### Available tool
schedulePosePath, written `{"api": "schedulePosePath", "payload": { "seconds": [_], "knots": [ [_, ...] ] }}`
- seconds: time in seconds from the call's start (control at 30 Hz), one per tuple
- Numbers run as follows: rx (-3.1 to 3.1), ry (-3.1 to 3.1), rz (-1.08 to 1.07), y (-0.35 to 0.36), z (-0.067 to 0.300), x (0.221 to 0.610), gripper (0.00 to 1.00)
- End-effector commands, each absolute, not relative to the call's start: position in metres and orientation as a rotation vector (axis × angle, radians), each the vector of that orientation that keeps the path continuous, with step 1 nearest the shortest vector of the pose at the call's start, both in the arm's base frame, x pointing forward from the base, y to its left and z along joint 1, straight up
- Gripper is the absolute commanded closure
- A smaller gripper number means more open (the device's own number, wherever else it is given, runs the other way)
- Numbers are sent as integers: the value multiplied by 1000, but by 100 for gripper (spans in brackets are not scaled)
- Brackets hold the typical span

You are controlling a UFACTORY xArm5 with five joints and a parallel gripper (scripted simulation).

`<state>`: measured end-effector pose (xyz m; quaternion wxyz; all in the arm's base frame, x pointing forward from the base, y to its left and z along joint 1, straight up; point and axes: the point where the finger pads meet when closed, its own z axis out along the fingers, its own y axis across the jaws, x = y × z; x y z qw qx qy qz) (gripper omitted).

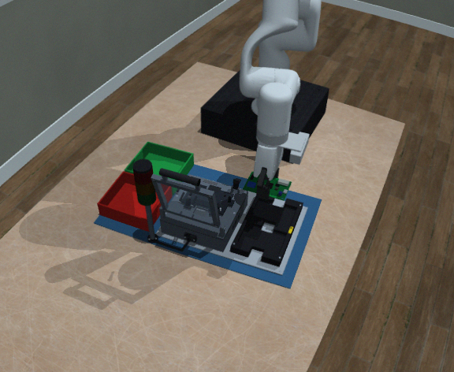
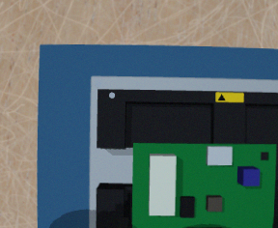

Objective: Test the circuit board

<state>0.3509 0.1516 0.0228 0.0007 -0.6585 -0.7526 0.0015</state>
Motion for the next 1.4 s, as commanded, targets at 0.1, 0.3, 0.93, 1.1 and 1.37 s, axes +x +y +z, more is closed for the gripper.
{"api": "schedulePosePath", "payload": {
  "seconds": [0.1, 0.3, 0.93, 1.1, 1.37],
  "knots": [
    [-2069, -2365, -1, 130, 26, 363, 21],
    [-2069, -2365, -1, 118, 27, 369, 21],
    [-2069, -2365, -2, 63, 31, 397, 21],
    [-2069, -2365, -2, 49, 32, 404, 21],
    [-2069, -2366, -2, 30, 34, 413, 21]
  ]
}}
